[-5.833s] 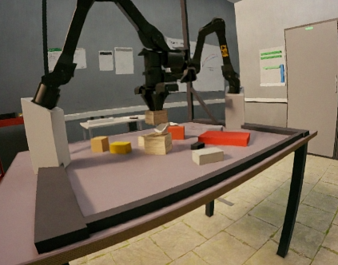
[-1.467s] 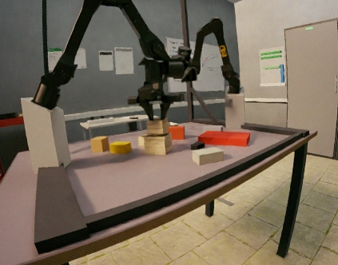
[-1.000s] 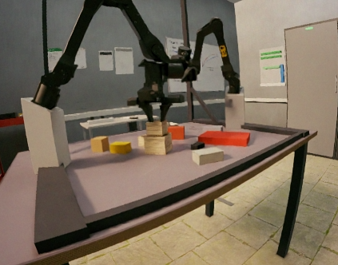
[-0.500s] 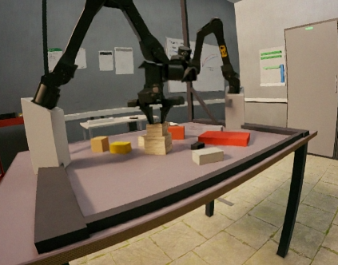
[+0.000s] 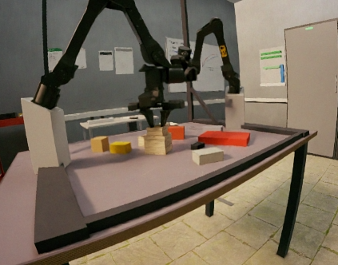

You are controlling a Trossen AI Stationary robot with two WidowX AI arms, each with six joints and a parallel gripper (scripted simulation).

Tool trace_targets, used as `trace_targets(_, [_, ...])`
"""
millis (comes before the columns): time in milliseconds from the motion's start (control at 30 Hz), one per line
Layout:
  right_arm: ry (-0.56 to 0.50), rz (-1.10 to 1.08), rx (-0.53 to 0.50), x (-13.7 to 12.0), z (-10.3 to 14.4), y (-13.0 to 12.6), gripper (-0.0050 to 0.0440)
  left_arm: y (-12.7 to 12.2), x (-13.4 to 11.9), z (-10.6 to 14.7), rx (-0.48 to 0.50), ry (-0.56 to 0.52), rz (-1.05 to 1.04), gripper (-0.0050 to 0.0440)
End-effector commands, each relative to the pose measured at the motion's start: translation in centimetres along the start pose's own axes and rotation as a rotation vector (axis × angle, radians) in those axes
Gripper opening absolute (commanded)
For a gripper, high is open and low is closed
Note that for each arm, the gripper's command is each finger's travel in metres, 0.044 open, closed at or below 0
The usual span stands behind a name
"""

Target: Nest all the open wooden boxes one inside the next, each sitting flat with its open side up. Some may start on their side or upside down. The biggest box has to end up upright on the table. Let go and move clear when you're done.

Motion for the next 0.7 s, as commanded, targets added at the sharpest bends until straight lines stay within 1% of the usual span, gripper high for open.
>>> trace_targets(0, [0.000, 0.002, 0.000, 0.1, -0.5, 0.1, 0.0236, -0.1, 0.0, 0.1, -0.001, 0.000, 0.000, 0.0400])
trace_targets(667, [0.003, 0.001, 0.001, 0.1, -2.5, 0.1, 0.0236, -0.1, 0.0, 0.1, -0.001, 0.000, 0.000, 0.0400])
Point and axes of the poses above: on each arm, the point midway between the two fingers, 35 mm back from their tips, its own z axis back along the fingers, its own y axis across the jaws, x = y × z, the point moved 10 cm from there along z, back along the fingers, and after that the axes turned 15 degrees about -z, right-handed, at the moved point
